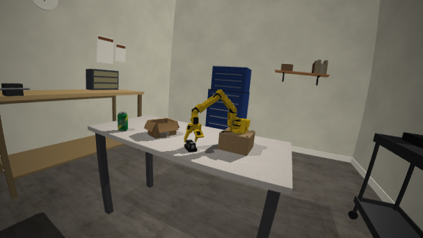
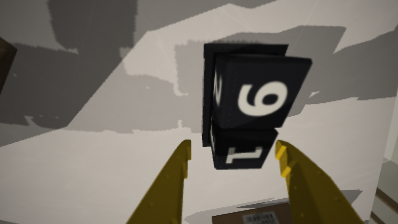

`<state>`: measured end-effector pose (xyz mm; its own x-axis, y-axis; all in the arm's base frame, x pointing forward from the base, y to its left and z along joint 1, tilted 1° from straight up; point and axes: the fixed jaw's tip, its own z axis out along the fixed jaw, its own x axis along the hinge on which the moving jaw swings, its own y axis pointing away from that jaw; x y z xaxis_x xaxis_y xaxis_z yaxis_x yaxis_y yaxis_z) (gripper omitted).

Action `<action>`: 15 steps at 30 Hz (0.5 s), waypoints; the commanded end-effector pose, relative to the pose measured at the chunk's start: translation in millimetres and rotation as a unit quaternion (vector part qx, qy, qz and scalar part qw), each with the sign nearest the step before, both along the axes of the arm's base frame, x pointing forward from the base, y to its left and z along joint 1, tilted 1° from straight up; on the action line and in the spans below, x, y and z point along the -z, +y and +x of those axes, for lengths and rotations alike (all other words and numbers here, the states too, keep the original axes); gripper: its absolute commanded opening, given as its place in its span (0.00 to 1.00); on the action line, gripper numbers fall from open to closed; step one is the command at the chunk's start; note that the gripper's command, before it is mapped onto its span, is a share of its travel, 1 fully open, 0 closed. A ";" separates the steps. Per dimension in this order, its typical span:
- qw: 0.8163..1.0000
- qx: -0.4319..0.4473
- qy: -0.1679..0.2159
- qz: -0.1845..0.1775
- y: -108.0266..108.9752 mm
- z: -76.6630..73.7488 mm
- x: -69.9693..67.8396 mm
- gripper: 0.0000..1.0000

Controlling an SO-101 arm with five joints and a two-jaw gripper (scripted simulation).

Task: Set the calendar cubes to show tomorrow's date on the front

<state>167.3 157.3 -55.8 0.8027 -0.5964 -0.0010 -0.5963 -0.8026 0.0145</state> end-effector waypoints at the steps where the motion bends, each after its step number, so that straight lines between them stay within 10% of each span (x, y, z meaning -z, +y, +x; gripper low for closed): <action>1: 1.000 0.009 -0.003 0.004 0.0 2.8 4.3 0.35; 15: 1.000 0.009 -0.003 0.004 -0.3 2.5 10.3 0.35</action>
<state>167.3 157.2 -64.6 0.8024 -0.5968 -0.0007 -0.5967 -0.8023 0.0128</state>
